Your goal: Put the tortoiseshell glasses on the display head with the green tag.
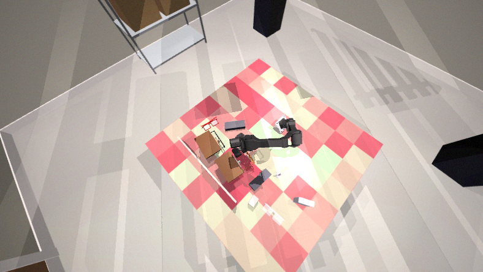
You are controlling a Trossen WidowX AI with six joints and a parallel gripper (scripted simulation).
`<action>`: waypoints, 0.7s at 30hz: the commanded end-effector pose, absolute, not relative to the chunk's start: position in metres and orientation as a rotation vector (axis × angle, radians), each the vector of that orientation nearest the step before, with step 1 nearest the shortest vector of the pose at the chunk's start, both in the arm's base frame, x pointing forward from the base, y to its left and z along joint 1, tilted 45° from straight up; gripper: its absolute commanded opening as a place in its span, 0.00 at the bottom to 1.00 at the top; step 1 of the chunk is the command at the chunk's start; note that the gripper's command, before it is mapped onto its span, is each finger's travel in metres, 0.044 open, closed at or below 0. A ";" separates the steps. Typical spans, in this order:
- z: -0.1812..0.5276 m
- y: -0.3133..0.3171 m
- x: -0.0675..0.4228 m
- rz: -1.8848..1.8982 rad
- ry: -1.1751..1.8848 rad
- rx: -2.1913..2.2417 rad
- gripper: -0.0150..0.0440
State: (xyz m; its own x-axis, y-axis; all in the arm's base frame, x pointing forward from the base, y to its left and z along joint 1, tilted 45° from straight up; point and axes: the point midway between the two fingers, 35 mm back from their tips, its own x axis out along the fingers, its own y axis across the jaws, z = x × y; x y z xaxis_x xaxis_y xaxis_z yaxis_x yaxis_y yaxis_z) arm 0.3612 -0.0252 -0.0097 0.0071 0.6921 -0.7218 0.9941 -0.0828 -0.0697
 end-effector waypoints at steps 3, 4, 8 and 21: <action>-0.010 -0.025 0.371 -0.850 1.727 1.829 0.25; -0.010 -0.025 0.372 -0.850 1.727 1.829 0.25; -0.010 -0.026 0.378 -0.849 1.727 1.829 0.25; -0.012 -0.026 0.397 -0.848 1.726 1.829 0.25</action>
